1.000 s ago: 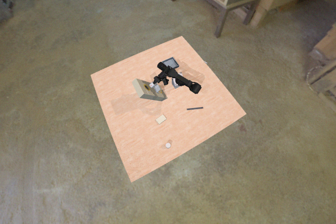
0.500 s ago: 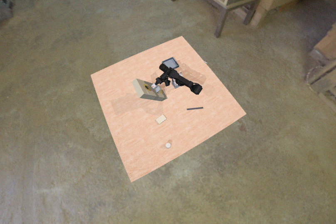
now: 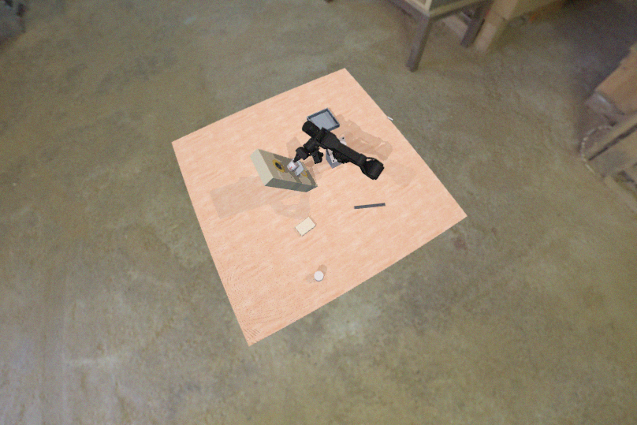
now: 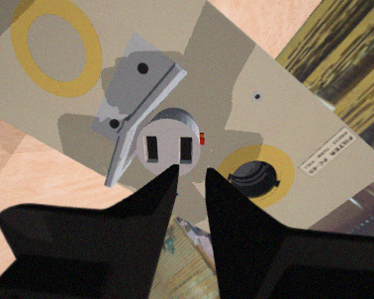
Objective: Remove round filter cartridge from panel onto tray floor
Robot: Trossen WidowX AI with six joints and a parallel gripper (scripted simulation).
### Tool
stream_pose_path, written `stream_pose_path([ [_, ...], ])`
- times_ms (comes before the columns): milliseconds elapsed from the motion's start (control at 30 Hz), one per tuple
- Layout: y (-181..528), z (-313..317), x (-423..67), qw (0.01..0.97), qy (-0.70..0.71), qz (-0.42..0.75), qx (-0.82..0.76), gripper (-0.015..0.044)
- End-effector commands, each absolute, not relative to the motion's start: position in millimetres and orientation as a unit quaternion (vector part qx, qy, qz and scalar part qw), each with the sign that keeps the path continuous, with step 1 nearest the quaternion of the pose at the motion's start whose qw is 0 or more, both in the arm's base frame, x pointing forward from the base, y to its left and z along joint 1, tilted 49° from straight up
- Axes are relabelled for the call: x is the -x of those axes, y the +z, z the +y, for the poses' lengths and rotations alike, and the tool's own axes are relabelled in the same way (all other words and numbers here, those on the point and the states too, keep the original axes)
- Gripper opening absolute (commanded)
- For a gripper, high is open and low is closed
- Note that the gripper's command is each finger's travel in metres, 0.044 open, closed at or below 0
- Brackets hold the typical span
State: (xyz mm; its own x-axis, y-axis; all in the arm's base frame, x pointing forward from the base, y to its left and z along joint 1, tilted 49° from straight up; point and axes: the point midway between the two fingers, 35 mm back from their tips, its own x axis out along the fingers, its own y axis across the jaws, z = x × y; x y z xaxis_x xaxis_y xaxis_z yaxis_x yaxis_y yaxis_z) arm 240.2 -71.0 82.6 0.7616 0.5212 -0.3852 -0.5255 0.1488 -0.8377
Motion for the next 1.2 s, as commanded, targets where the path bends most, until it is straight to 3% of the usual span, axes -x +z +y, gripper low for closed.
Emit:
stream_pose_path([
  [0, 90.9, -78.3, -247.3, 0.756, 0.344, -0.003, 0.558, 0.0089],
  [300, 127.1, -114.7, -280.5, 0.756, 0.343, -0.003, 0.558, 0.0089],
  [733, 174.8, -169.1, -282.0, 0.750, 0.341, -0.004, 0.567, 0.0430],
  [900, 157.8, -153.4, -277.7, 0.833, 0.367, 0.076, 0.407, 0.0305],
  [1167, 122.5, -115.7, -261.1, 0.889, 0.358, 0.285, 0.011, 0.0305],
])
